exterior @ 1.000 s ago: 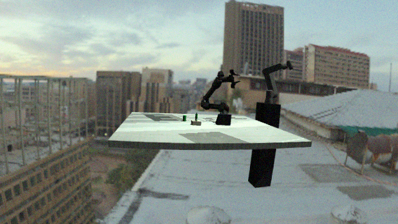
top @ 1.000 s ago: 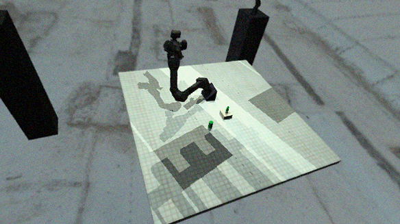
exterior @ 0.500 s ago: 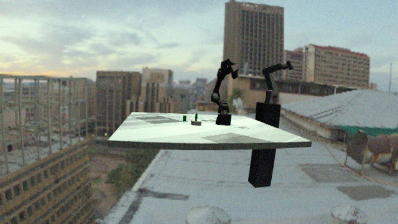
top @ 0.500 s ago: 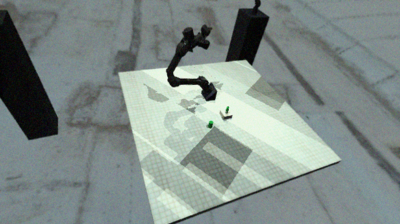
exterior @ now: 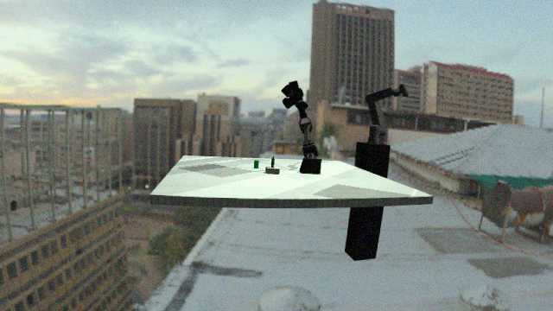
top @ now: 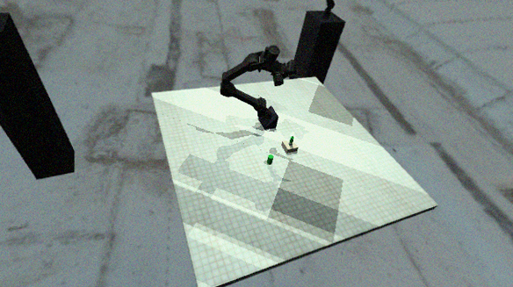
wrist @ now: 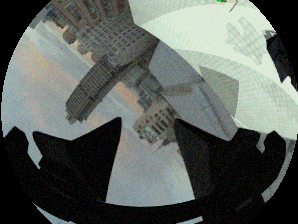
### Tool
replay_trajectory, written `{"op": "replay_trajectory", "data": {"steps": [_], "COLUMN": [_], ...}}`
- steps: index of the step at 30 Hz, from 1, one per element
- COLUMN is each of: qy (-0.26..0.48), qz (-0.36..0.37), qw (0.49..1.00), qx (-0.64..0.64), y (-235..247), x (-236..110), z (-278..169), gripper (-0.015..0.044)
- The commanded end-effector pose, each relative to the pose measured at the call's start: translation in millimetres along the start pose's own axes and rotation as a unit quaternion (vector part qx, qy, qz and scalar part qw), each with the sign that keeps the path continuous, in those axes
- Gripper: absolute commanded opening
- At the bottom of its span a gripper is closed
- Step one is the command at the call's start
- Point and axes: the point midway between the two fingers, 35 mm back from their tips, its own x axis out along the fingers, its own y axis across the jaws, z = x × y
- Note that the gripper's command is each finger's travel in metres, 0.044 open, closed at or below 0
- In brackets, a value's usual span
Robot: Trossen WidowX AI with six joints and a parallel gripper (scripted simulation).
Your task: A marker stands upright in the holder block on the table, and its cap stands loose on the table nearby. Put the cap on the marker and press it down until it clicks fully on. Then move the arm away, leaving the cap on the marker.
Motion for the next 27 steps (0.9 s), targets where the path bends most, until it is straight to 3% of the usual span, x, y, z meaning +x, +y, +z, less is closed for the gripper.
{"op": "replay_trajectory", "data": {"steps": [1,8,15,21,27], "qy": [-0.092,-0.288,-0.434,-0.492,-0.493], "qz": [-0.018,-0.104,-0.251,-0.390,-0.394], "qw": [0.996,0.951,0.863,0.775,0.772], "qx": [0.014,0.044,0.067,0.075,0.075], "y": [10.7,13.5,-17.4,-57.5,-60.2], "x": [17.2,32.6,18.9,-6.1,-7.3], "z": [48.0,169.5,285.6,360.1,371.9], "gripper": [0.0253,0.0253,0.0253,0.0253,0.0253]}}
